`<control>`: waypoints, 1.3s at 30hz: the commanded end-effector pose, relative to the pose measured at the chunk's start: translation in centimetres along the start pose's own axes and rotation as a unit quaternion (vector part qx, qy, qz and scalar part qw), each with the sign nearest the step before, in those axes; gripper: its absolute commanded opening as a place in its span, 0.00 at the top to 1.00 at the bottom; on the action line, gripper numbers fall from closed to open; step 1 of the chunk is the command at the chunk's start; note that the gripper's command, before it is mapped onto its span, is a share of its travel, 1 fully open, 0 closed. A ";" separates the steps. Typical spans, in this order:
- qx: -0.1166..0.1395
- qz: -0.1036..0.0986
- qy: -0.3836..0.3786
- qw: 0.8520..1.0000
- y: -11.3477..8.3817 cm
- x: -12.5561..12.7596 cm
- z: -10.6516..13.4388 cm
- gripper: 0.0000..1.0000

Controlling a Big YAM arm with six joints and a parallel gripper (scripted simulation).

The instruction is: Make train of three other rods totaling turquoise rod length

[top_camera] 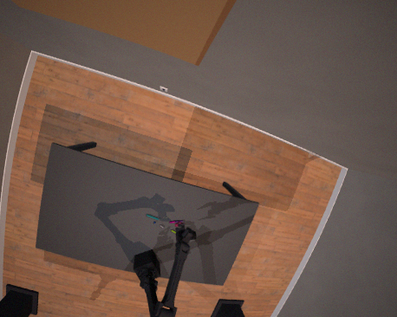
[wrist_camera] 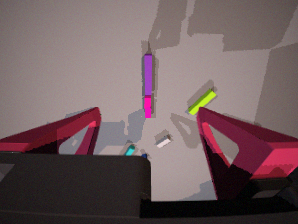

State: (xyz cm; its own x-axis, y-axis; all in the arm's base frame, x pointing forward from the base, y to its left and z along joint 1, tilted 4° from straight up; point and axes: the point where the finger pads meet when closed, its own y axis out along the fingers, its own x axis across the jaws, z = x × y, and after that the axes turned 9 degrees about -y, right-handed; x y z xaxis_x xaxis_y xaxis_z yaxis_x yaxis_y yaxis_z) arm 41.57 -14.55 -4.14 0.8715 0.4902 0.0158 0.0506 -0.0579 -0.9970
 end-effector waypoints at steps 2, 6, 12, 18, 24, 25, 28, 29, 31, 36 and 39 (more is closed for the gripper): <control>0.005 0.006 0.002 1.000 0.5 0.1 0.6 0.00; 0.005 0.006 0.002 1.000 0.5 0.1 0.6 0.00; 0.005 0.006 0.002 1.000 0.5 0.1 0.6 0.00; 0.005 0.006 0.002 1.000 0.5 0.1 0.6 0.00; 0.005 0.006 0.002 1.000 0.5 0.1 0.6 0.00; 0.005 0.006 0.002 1.000 0.5 0.1 0.6 0.00; 0.005 0.006 0.002 1.000 0.5 0.1 0.6 0.00; 0.005 0.006 0.002 1.000 0.5 0.1 0.6 0.00; 0.005 0.006 0.002 1.000 0.5 0.1 0.6 0.00; 0.005 0.006 0.002 1.000 0.5 0.1 0.6 0.00; 0.003 0.004 0.018 1.000 0.6 0.3 0.6 0.00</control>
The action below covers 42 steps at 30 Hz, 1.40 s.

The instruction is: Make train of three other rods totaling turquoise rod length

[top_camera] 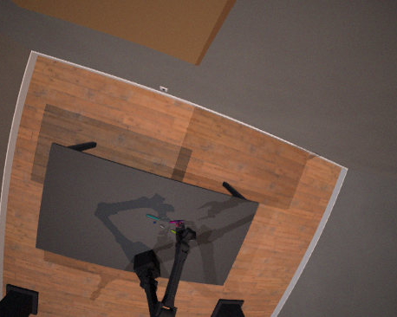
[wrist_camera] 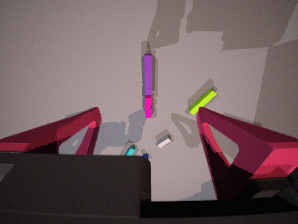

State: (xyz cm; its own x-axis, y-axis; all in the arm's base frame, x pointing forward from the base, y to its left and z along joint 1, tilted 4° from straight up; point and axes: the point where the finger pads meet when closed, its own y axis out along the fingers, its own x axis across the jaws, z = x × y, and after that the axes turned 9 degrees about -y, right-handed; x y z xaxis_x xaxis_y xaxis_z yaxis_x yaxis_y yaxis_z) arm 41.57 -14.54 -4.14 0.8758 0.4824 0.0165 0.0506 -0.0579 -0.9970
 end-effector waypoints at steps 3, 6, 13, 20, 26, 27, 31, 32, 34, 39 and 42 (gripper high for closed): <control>0.000 0.001 0.075 0.997 0.8 0.6 0.7 0.00; 0.000 0.001 0.105 0.994 0.9 0.6 0.8 0.00; 0.000 0.001 0.177 0.984 1.2 0.8 1.1 0.00; 0.001 0.001 0.258 0.966 1.5 0.9 1.4 0.00; 0.001 0.001 0.299 0.954 1.6 1.0 1.5 0.00; 0.001 0.001 0.299 0.954 1.6 1.0 1.5 0.00; 0.001 0.001 0.339 0.941 1.8 1.1 1.7 0.00; 0.002 0.004 0.339 0.941 1.8 1.0 1.8 0.00; 0.001 0.001 0.378 0.926 1.9 1.2 1.8 0.00; 0.002 0.002 0.413 0.911 2.1 1.3 2.0 0.00; 0.002 0.002 0.444 0.896 2.2 1.3 2.1 0.00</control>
State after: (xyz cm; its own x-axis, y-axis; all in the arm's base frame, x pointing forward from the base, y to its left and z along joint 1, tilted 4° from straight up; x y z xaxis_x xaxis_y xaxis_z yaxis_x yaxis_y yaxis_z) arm 41.89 -12.91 -5.38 0.9517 -0.2984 0.0723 0.0577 -0.0574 -0.9967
